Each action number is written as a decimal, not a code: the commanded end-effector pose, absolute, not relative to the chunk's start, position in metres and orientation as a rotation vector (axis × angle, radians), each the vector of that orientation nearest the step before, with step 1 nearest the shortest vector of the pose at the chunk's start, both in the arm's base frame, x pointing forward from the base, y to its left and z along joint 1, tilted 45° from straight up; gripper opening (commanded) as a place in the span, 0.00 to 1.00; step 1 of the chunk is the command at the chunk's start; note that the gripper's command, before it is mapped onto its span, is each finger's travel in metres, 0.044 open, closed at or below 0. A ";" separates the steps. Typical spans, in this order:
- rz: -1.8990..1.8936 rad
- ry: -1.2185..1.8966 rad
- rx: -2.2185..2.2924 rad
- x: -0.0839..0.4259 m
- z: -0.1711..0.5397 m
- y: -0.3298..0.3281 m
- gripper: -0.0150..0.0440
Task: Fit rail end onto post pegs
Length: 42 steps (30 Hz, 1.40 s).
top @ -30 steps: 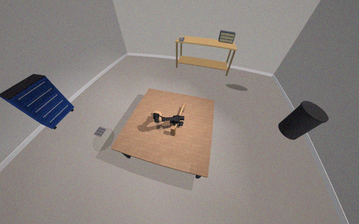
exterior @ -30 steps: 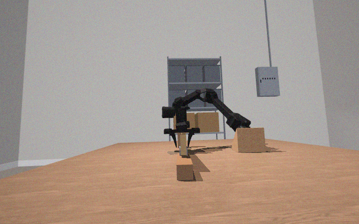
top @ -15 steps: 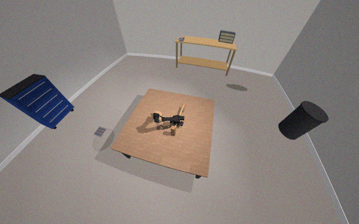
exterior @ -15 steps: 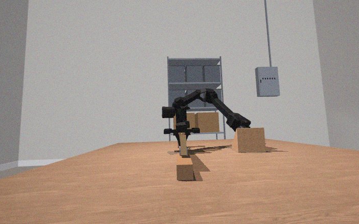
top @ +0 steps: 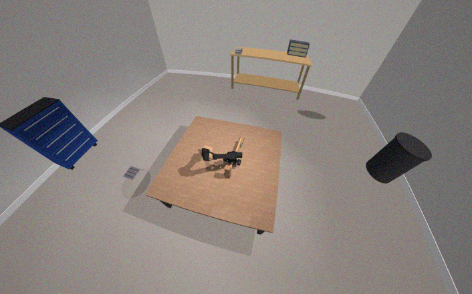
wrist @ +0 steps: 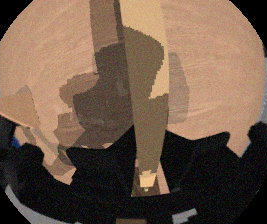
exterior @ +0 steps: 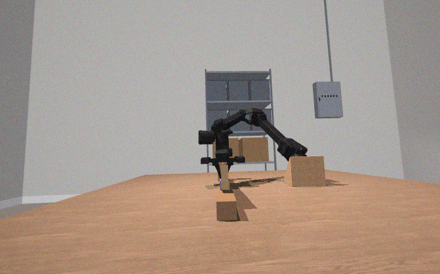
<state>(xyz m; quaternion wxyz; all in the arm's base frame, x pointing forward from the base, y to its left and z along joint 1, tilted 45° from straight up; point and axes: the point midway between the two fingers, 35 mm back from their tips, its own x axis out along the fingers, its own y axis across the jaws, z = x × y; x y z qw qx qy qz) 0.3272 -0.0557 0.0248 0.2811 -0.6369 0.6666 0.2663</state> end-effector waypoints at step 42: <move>0.713 1.786 -1.710 0.331 0.041 -0.039 0.25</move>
